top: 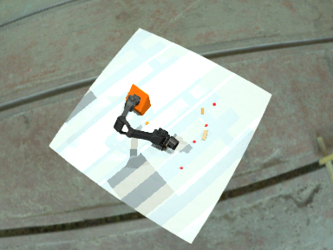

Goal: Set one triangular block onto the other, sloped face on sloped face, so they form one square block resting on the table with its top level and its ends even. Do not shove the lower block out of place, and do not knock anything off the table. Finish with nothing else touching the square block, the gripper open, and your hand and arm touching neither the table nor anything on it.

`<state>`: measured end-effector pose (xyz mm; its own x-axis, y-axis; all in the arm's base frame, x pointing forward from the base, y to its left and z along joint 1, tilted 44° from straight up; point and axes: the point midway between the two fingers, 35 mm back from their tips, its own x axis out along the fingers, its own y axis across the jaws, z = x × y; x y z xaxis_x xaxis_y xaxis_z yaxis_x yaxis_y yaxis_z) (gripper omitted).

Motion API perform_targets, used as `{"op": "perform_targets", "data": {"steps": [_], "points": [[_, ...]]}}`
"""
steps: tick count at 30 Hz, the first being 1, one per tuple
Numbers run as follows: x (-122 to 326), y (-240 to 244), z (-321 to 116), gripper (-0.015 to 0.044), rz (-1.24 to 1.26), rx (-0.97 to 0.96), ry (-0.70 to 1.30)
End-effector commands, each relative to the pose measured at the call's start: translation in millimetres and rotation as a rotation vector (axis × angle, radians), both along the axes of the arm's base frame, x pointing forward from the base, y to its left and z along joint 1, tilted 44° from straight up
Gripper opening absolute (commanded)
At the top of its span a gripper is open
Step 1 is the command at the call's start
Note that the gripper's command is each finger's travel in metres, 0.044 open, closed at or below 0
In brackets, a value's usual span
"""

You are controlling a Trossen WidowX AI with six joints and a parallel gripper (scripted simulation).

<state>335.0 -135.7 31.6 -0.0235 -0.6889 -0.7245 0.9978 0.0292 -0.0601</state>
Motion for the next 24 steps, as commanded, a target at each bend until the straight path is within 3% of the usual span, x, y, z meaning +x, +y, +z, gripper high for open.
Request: {"op": "perform_targets", "data": {"steps": [1,6,22,24], "points": [[0.0,0.0,0.0,0.0,0.0,0.0,0.0],[0.0,-0.7,0.0,0.0,0.002,-0.003,0.003],[0.0,0.0,0.0,0.042,0.0,0.0,0.0],[0.0,0.0,0.0,0.044,0.0,0.0,0.0]]}}
